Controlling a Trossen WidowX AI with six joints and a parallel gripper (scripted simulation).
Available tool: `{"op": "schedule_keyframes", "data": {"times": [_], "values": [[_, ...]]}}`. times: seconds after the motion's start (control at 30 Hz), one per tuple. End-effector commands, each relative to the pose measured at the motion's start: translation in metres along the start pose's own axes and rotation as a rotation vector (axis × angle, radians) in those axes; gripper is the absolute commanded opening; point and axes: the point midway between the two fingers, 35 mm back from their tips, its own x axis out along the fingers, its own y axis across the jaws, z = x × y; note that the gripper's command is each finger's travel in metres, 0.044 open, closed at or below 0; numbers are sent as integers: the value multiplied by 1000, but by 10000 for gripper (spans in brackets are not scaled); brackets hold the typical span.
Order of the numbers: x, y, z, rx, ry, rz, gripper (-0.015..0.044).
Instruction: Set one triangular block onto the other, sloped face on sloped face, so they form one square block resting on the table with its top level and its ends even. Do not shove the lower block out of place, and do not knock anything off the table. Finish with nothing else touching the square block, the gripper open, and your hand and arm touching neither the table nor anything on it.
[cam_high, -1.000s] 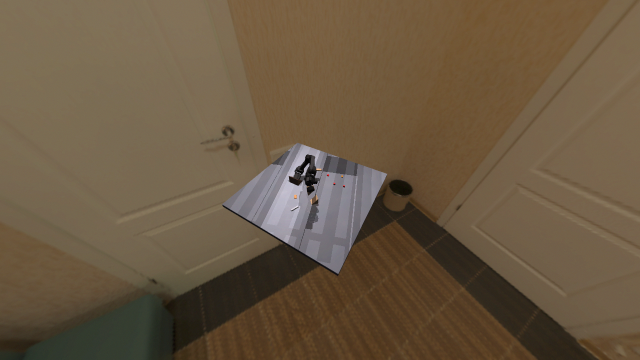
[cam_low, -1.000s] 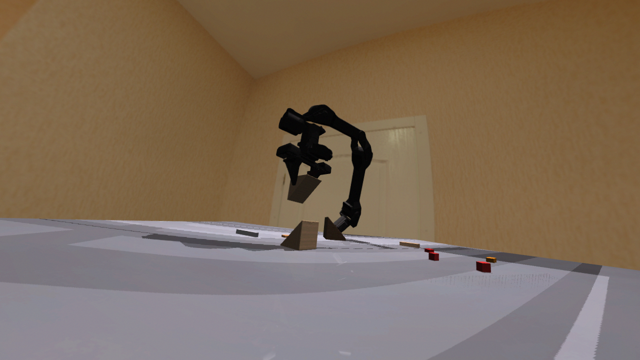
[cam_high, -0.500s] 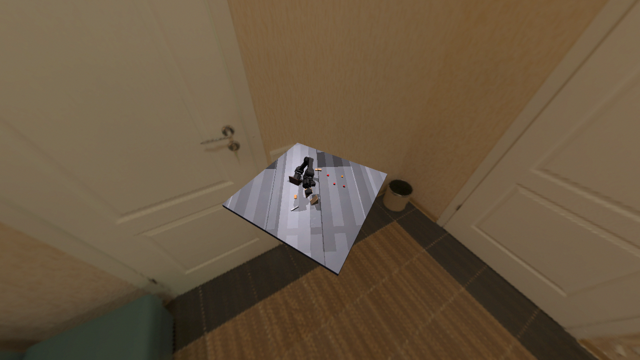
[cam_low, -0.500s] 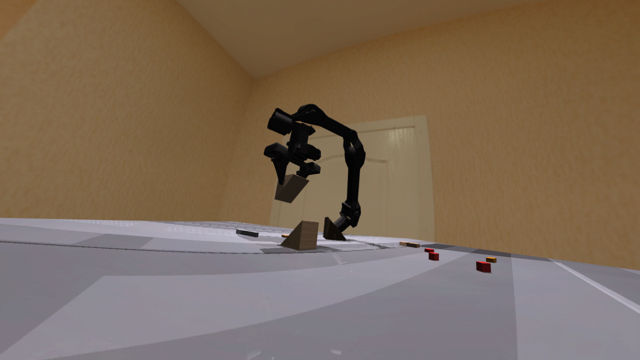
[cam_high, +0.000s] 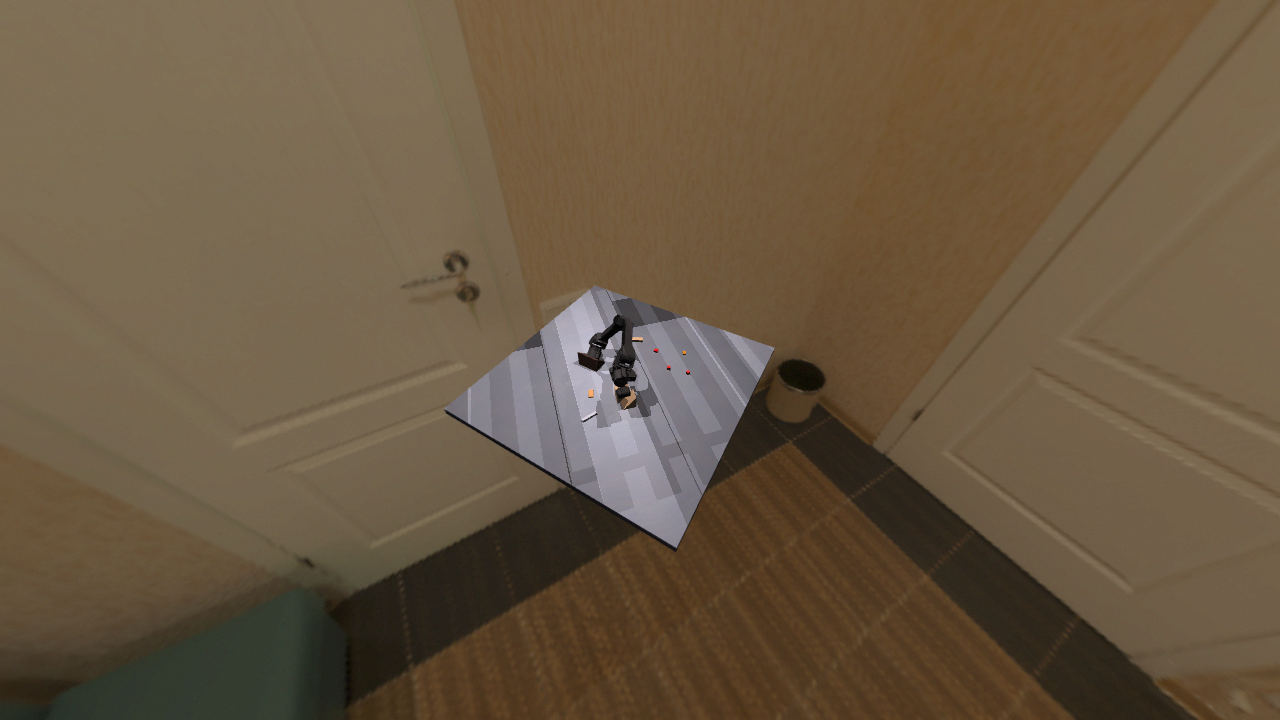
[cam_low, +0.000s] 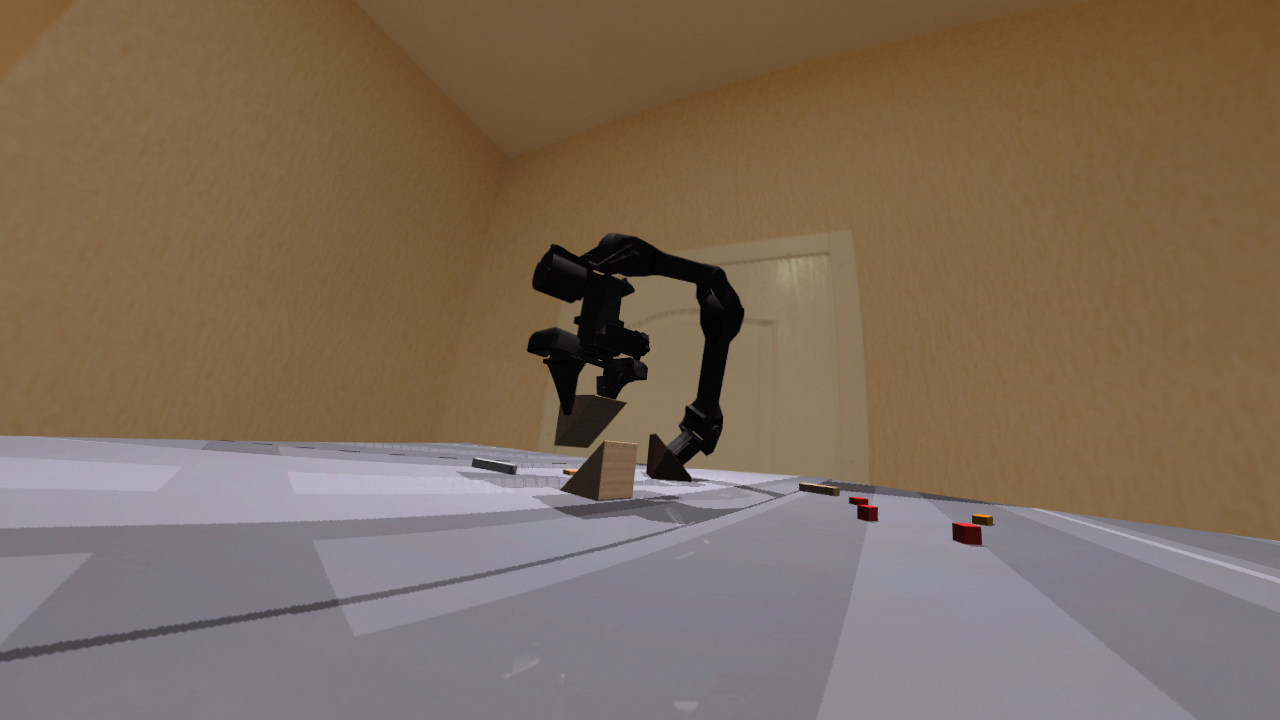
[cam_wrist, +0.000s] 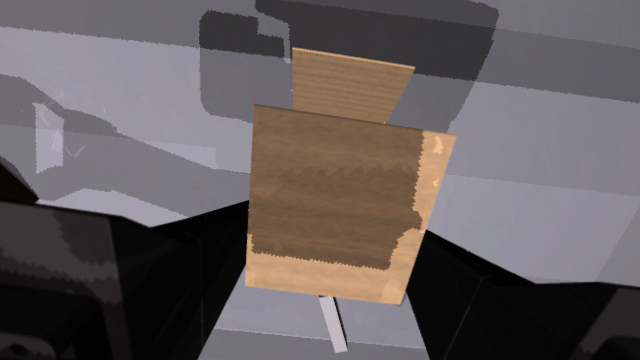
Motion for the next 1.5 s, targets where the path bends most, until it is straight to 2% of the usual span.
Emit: {"op": "schedule_keyframes", "data": {"times": [0.0, 0.27, 1.47], "values": [[5, 1, 3, 2, -3, -2, 0], [32, 1, 15, 1, -4, -2, 0], [36, 0, 17, 4, 1, -5, 0]]}}
